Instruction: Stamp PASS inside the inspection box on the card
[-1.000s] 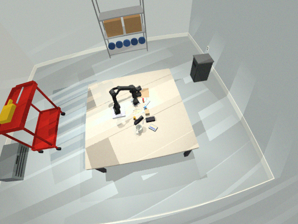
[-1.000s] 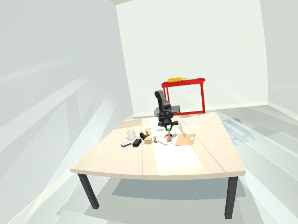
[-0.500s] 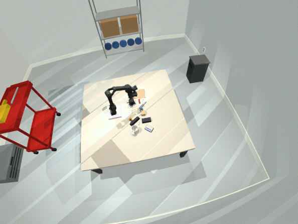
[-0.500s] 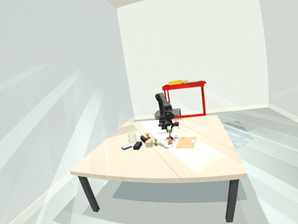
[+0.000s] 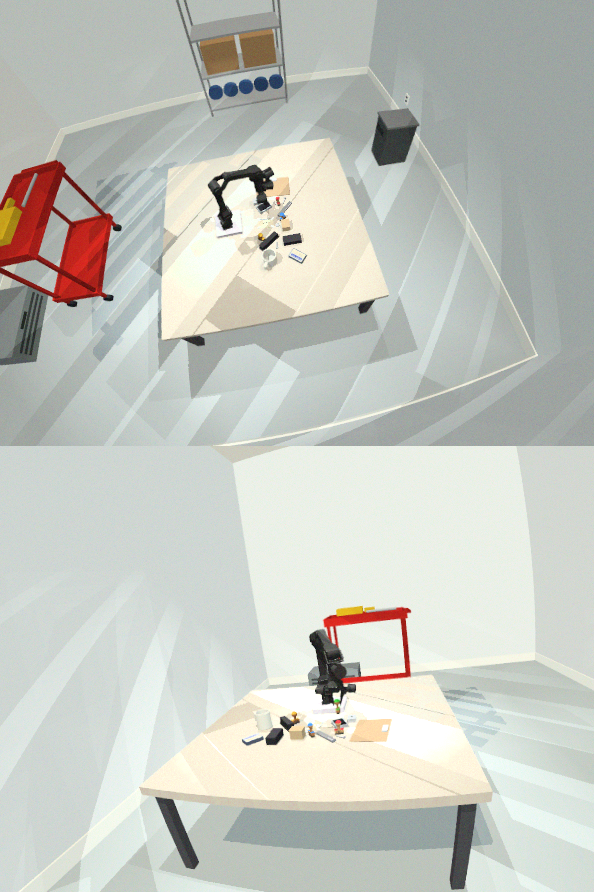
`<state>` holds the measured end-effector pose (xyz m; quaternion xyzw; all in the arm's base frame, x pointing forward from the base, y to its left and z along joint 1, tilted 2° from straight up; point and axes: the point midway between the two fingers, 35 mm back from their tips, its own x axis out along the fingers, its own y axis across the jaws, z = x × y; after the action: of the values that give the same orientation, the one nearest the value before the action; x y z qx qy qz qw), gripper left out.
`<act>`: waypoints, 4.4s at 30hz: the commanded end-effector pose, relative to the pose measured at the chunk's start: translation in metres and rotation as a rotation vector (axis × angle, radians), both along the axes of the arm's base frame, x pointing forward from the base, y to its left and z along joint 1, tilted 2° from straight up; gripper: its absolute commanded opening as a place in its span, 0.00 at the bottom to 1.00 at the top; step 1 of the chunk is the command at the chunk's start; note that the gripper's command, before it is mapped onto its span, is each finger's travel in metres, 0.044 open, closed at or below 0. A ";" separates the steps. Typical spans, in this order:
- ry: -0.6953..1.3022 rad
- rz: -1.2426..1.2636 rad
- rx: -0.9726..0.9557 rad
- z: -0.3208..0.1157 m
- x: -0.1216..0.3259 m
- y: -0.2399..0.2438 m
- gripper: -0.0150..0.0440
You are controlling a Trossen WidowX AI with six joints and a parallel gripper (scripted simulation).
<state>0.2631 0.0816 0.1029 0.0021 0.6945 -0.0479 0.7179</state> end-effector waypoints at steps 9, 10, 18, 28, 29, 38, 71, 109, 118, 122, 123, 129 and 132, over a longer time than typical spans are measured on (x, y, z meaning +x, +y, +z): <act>-0.005 -0.110 -0.003 0.007 0.003 -0.031 0.25; -0.005 -0.127 -0.003 0.007 0.003 -0.036 0.25; -0.009 -0.258 -0.004 0.008 0.002 -0.074 0.25; -0.013 -0.423 -0.007 0.009 -0.007 -0.119 0.25; -0.013 -0.439 -0.007 0.009 -0.008 -0.123 0.25; -0.014 -0.480 -0.008 0.009 -0.011 -0.134 0.25; -0.017 -0.478 -0.009 -0.013 -0.009 -0.135 0.25; -0.021 -0.476 -0.009 -0.039 -0.009 -0.136 0.25; -0.022 -0.475 -0.010 -0.044 -0.010 -0.136 0.25; -0.022 -0.475 -0.010 -0.047 -0.010 -0.136 0.25; -0.022 -0.475 -0.010 -0.048 -0.010 -0.136 0.25; -0.023 -0.475 -0.010 -0.052 -0.010 -0.136 0.25; -0.023 -0.474 -0.010 -0.054 -0.011 -0.136 0.25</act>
<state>0.2530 -0.0539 0.0523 0.1648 0.6658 -0.2187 0.6941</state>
